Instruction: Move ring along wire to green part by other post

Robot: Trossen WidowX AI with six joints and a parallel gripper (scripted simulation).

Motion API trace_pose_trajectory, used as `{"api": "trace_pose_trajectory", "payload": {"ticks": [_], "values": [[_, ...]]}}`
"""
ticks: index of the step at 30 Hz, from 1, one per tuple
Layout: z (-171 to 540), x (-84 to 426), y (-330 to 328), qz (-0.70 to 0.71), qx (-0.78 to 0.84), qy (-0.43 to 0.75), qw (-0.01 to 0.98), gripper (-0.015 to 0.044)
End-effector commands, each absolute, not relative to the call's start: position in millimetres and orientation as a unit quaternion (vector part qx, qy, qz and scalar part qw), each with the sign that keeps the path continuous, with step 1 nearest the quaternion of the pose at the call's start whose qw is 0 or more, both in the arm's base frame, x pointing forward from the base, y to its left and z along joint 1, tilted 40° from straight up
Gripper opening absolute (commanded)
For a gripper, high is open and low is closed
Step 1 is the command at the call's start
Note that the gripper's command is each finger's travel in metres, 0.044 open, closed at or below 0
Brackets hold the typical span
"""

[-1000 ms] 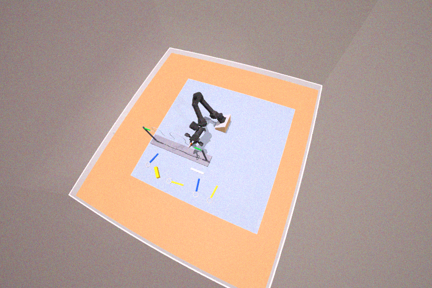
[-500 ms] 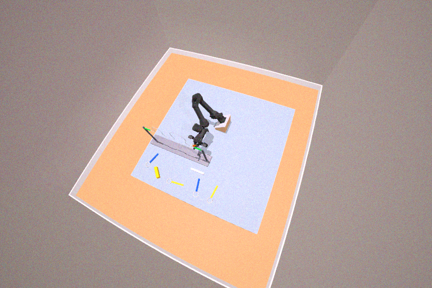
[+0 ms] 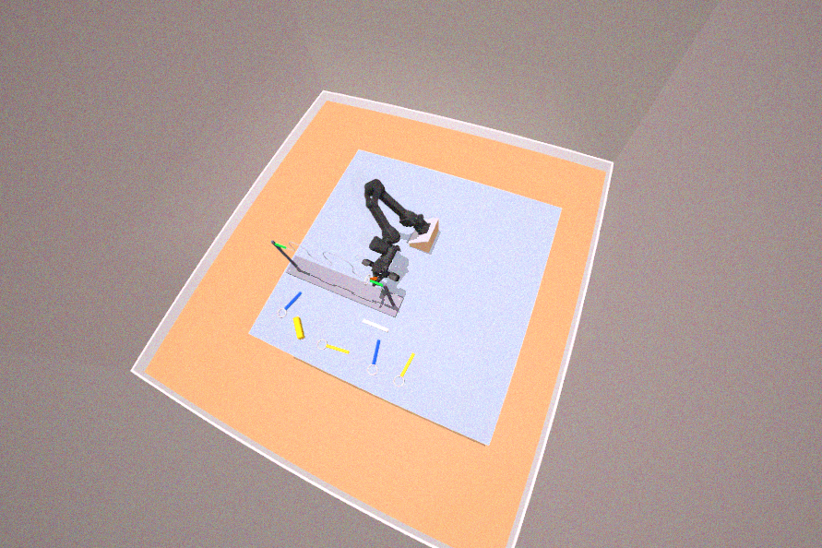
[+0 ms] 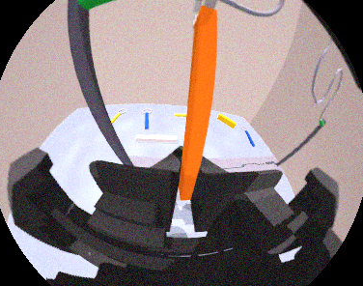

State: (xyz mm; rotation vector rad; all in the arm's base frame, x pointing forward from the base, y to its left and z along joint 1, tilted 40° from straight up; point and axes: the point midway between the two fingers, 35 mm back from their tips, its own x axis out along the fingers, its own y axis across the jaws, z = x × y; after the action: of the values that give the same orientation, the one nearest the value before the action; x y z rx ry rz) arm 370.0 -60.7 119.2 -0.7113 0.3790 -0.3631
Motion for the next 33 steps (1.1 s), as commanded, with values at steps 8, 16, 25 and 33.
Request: {"api": "trace_pose_trajectory", "payload": {"ticks": [8,16,25,33], "values": [[113,371,-52,-0.177,-0.338,0.181,0.907,-0.0150],[107,372,-45,-0.177,-0.337,0.181,0.907,-0.0150],[102,372,-38,-0.176,-0.337,0.181,0.907,-0.0150],[97,373,-36,-0.176,-0.337,0.181,0.907,-0.0150]]}}
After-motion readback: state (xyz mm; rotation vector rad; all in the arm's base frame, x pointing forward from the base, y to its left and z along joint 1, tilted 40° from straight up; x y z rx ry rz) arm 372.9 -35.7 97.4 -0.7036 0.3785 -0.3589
